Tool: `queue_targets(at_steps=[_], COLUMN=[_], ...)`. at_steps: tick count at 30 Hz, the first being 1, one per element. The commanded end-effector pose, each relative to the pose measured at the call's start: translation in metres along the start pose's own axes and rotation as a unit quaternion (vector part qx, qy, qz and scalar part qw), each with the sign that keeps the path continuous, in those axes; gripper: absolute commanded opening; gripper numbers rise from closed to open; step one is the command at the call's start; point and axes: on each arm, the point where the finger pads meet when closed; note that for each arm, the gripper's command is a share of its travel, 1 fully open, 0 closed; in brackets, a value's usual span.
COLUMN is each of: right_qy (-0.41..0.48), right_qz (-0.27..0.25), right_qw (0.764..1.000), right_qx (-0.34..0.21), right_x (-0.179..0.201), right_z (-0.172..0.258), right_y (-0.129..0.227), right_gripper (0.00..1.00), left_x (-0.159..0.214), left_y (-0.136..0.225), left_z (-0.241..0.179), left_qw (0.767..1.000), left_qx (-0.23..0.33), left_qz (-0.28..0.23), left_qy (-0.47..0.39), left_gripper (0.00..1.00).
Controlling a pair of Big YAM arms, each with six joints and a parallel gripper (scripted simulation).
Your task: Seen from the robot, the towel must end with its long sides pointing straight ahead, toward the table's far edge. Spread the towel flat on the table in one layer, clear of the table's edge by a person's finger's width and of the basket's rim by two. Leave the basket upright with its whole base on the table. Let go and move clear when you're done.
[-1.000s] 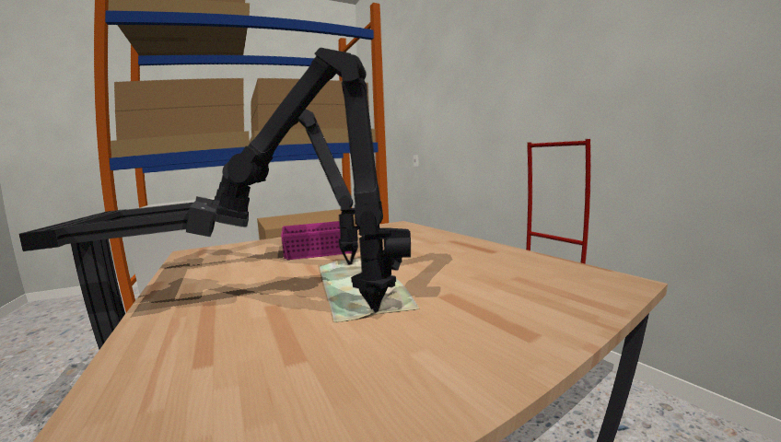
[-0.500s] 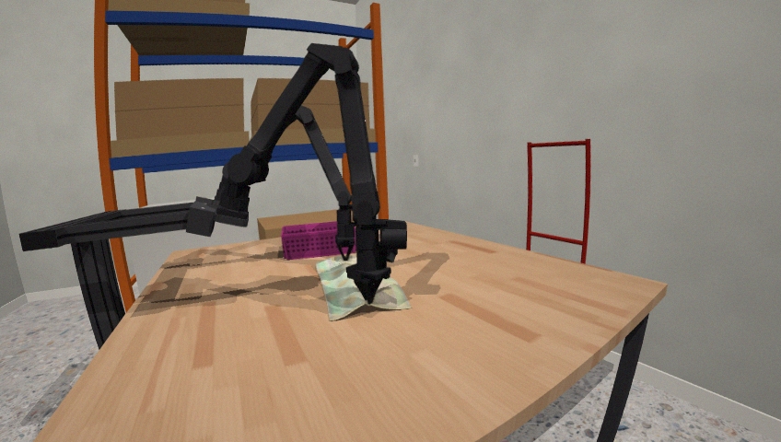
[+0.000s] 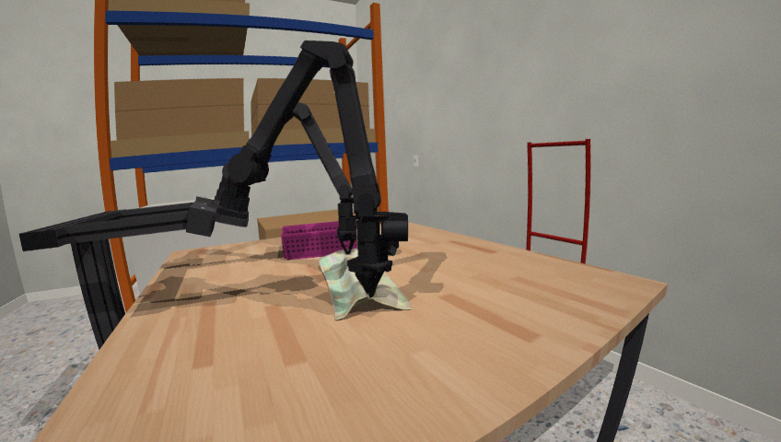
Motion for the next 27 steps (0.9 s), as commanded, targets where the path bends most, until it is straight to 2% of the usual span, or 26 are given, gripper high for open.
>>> queue_targets(at_steps=[1, 2, 3, 8, 18, 19, 27], right_qy=[0.000, 0.000, 0.000, -0.012, -0.059, -0.075, -0.140], right_qz=[-0.012, -0.012, -0.007, -0.005, -0.020, -0.019, -0.022], right_qw=[1.000, 1.000, 1.000, 1.000, 0.998, 0.997, 0.990], right_qx=[0.024, 0.024, 0.018, 0.014, 0.027, 0.029, 0.027], right_x=[-0.011, -0.011, -0.006, -0.002, 0.000, 0.006, 0.019], right_z=[-0.019, -0.019, -0.014, -0.001, 0.015, 0.017, 0.058], right_y=[0.006, 0.005, -0.003, -0.011, -0.002, -0.001, 0.000], right_gripper=[0.01, 0.01, 0.01, 0.01, 0.01, 0.01, 0.01], left_x=[-0.012, -0.020, -0.014, -0.019, -0.036, -0.045, -0.068], left_y=[-0.005, 0.004, -0.007, -0.015, -0.017, -0.009, -0.012], left_z=[0.014, 0.016, 0.014, 0.018, 0.036, 0.041, 0.056], left_qw=[1.000, 1.000, 1.000, 1.000, 0.999, 0.998, 0.991], left_qx=[-0.007, -0.007, -0.006, -0.006, -0.004, -0.005, -0.004], left_qz=[-0.009, -0.021, -0.011, -0.013, -0.007, -0.014, -0.006], left_qy=[0.015, 0.019, 0.017, 0.001, -0.050, -0.058, -0.131], left_gripper=[0.01, 0.01, 0.01, 0.01, 0.01, 0.01, 0.01])
Point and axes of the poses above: on each arm, the point where the finger pads meet when closed, its own y axis back along the fingers, its own z axis across the jaws, x = y × z, and after that the axes turned 12 degrees about -y, right-handed
